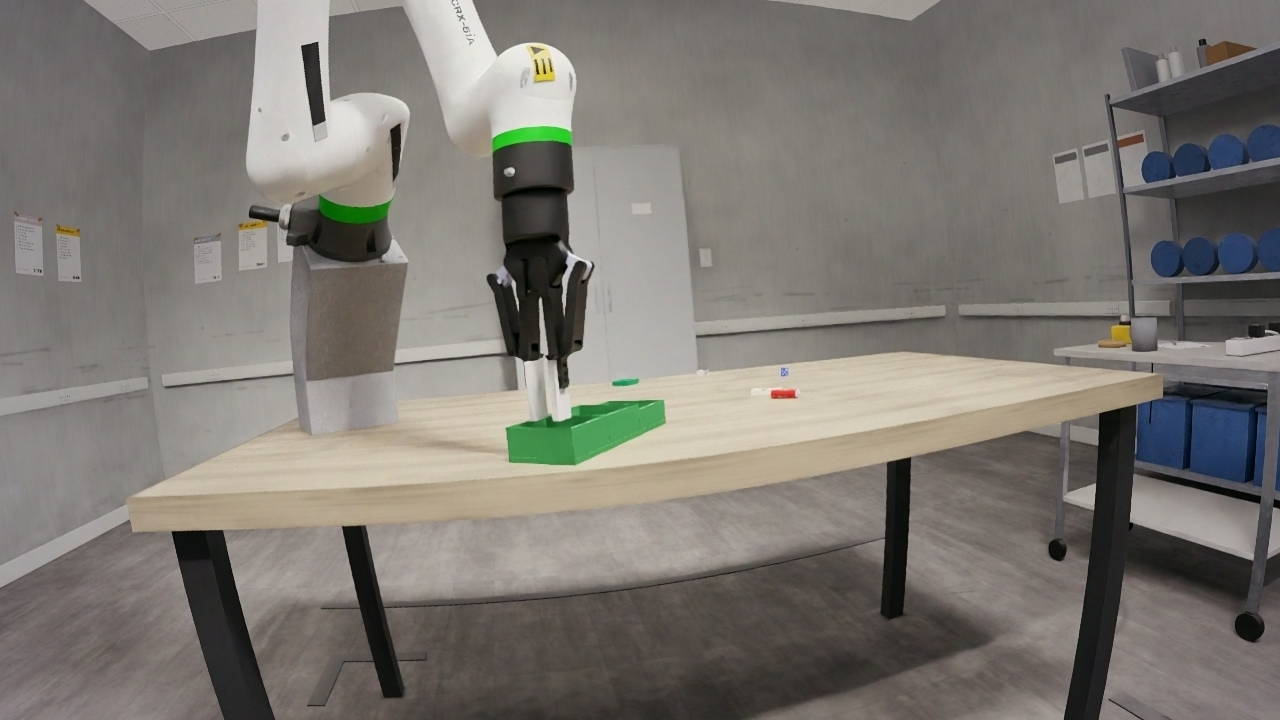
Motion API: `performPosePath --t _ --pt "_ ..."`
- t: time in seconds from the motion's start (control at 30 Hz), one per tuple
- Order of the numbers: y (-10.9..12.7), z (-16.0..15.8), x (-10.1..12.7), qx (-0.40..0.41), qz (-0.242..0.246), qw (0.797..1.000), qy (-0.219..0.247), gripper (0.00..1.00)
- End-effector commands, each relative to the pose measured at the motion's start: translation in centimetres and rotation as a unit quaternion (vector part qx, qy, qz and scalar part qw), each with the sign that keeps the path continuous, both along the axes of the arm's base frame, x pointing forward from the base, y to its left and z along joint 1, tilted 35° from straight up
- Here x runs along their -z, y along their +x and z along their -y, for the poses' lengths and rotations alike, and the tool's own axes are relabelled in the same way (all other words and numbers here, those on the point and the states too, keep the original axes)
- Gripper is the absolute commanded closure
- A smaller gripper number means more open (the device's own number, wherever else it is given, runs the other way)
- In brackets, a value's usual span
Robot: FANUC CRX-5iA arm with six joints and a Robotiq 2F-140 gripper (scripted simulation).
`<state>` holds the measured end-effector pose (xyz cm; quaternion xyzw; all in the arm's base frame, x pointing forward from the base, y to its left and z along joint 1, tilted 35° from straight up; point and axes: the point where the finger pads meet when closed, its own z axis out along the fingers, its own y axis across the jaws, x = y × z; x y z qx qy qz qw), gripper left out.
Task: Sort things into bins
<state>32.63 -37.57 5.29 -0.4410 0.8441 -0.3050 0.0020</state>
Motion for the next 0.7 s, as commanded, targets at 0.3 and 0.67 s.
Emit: performPosePath --t 0.3,0.67 --pt "-0.5 -1.0 -1.6 0.000 -0.001 1.000 0.001 0.77" --pt "4.4 -4.2 -1.5 -0.133 -0.084 0.987 -0.044 0.74"
